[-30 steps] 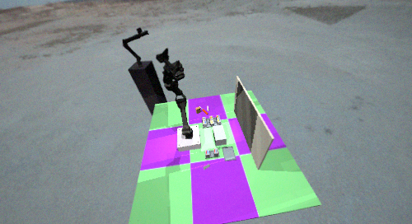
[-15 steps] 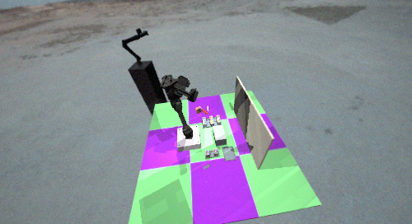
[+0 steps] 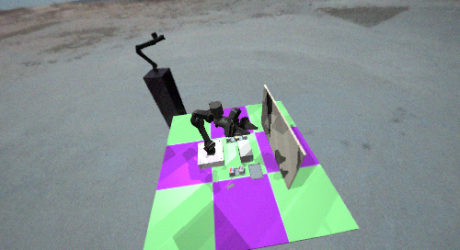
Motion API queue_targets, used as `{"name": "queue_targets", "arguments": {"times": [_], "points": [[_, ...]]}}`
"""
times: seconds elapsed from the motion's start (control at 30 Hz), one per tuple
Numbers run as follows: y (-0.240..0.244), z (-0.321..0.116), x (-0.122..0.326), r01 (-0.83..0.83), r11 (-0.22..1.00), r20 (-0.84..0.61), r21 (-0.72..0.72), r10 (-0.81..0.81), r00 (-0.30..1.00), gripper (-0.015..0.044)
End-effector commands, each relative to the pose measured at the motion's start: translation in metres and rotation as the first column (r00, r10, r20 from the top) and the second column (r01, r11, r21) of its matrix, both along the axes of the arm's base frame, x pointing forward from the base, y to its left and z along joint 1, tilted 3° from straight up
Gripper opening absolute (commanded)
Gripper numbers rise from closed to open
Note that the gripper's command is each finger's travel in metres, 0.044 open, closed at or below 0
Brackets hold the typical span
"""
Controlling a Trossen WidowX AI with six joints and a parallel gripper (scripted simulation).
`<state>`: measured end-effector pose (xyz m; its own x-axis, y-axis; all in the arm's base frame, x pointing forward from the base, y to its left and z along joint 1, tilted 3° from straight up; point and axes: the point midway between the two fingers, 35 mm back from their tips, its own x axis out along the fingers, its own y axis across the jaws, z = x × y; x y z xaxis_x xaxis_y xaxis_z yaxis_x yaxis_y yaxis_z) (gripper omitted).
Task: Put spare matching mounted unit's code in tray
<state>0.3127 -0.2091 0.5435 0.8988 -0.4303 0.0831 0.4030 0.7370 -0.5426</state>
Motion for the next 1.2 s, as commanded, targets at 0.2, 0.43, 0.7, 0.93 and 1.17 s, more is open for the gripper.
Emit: {"name": "queue_targets", "arguments": {"times": [0.2, 0.43, 0.7, 0.93, 1.17], "points": [[0.060, -0.139, 0.092, -0.095, 0.908, -0.312, 0.408, 0.237, 0.920, 0.0440], [0.122, -0.220, 0.116, -0.033, 0.824, -0.496, 0.565, 0.371, 0.785, 0.0440], [0.202, -0.323, 0.107, 0.181, 0.781, -0.744, 0.598, 0.456, 0.489, 0.0440], [0.269, -0.396, 0.061, 0.348, 0.835, -0.903, 0.427, 0.412, 0.121, 0.0440], [0.274, -0.402, 0.055, 0.358, 0.843, -0.913, 0.402, 0.400, 0.083, 0.0440]]}}
